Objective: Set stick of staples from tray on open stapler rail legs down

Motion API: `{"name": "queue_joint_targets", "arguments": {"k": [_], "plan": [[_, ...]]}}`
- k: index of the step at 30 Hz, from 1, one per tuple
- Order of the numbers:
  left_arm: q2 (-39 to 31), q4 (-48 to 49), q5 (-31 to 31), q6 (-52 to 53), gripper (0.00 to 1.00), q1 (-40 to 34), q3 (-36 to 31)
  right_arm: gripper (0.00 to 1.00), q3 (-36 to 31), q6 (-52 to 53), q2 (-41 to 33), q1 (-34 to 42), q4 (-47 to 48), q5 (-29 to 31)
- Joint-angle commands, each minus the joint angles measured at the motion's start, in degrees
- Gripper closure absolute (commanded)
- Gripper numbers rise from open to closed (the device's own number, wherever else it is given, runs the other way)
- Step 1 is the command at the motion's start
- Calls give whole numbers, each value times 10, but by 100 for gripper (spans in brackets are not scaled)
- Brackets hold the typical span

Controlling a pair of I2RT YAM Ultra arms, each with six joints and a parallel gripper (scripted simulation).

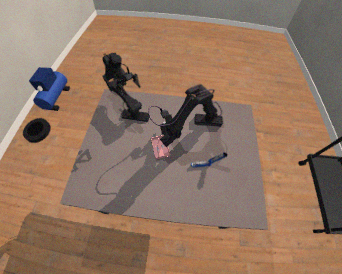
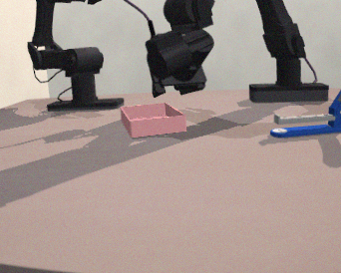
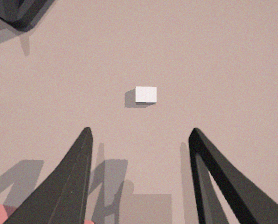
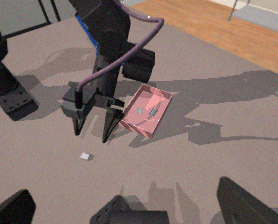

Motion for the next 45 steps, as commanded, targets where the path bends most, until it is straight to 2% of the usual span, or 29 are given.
{"name": "queue_joint_targets", "arguments": {"k": [1,2,3,9,11,15,22,26,28,29,34,41,43,45], "plan": [[-21,33,18,-42,12,-5,-13,0,10,0,0,-3,-4,1],[-26,48,21,-60,1,-5,-18,0,10,0,0,-3,-4,1],[-32,61,24,-82,0,-4,-25,0,10,0,0,-3,-4,1],[-119,181,23,-259,0,-5,-106,0,10,0,0,-3,-4,1],[-119,181,23,-259,0,-5,-106,0,10,0,0,-3,-4,1],[-204,287,1,-410,0,-15,-182,0,10,0,0,-3,-4,1],[-342,407,-71,-613,0,-48,-289,0,10,0,0,-3,-4,1],[-418,452,-133,-719,0,-78,-337,0,10,0,0,-3,-4,1],[-418,452,-133,-719,0,-78,-337,0,10,0,0,-3,-4,1],[-443,457,-173,-763,0,-94,-356,0,10,0,0,-3,-4,1],[-534,467,-280,-890,0,-149,-394,0,10,0,0,-3,-4,1],[-615,448,-434,-1020,0,-252,-397,0,10,0,0,-3,-4,1],[-625,431,-468,-1041,0,-279,-394,0,10,0,0,-3,-4,1],[-625,431,-468,-1041,0,-279,-394,0,10,0,0,-3,-4,1]]}}
